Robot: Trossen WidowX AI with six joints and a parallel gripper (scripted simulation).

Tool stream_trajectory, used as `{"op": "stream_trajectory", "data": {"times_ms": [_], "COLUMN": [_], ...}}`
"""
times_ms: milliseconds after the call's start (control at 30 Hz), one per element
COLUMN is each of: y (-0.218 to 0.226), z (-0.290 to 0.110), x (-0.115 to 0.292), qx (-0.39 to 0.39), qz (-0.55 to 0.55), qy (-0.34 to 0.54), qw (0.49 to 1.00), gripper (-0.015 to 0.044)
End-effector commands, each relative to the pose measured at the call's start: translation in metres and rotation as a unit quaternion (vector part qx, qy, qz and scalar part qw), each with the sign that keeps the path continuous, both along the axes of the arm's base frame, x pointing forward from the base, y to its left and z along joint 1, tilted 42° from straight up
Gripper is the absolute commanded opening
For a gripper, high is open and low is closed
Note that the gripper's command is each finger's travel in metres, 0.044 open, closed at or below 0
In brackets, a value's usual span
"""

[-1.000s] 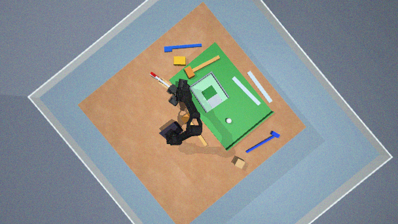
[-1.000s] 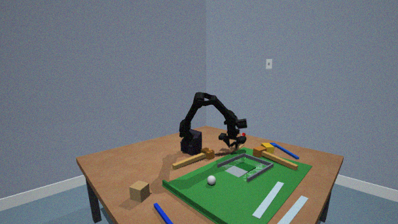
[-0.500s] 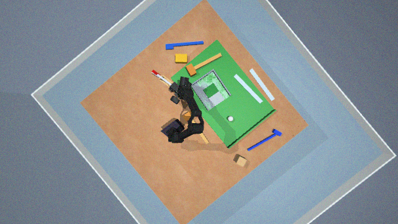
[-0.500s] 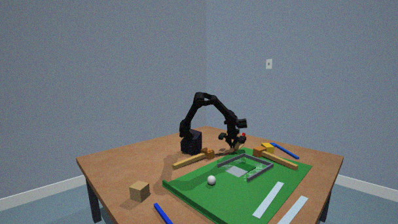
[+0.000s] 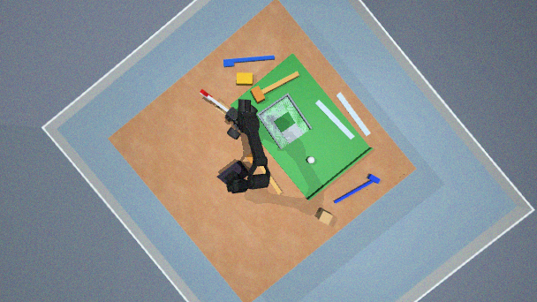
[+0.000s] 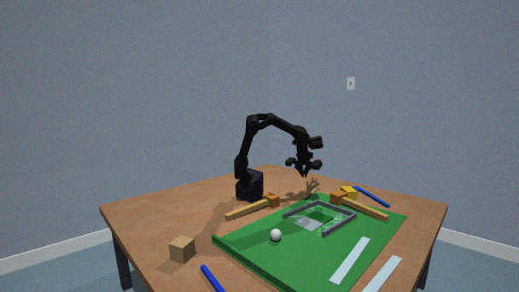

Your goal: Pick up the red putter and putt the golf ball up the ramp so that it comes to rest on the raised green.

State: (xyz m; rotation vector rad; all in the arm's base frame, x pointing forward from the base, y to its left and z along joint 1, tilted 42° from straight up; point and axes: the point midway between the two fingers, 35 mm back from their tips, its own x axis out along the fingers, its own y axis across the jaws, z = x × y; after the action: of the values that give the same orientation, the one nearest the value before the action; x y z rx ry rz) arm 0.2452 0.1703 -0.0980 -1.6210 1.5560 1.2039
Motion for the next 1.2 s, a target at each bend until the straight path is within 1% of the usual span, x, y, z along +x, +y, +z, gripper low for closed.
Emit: {"op": "stream_trajectory", "data": {"times_ms": [0,33,100,367,600,900,1167], "y": [0.007,0.0,-0.004,-0.038,-0.073,-0.124,-0.171], "z": [0.008,0.003,0.01,0.054,0.093,0.142,0.184], "x": [0.0,0.001,0.006,0.036,0.055,0.065,0.062], "qx": [0.003,0.0,0.0,-0.003,-0.009,-0.021,-0.037], "qz": [-0.005,-0.002,-0.018,-0.112,-0.194,-0.299,-0.387], "qy": [0.0,-0.001,-0.012,-0.076,-0.132,-0.203,-0.264], "qw": [1.0,1.0,1.0,0.991,0.972,0.932,0.883], "gripper": [0.0,0.0,0.0,0.0,0.0,0.0,0.0]}}
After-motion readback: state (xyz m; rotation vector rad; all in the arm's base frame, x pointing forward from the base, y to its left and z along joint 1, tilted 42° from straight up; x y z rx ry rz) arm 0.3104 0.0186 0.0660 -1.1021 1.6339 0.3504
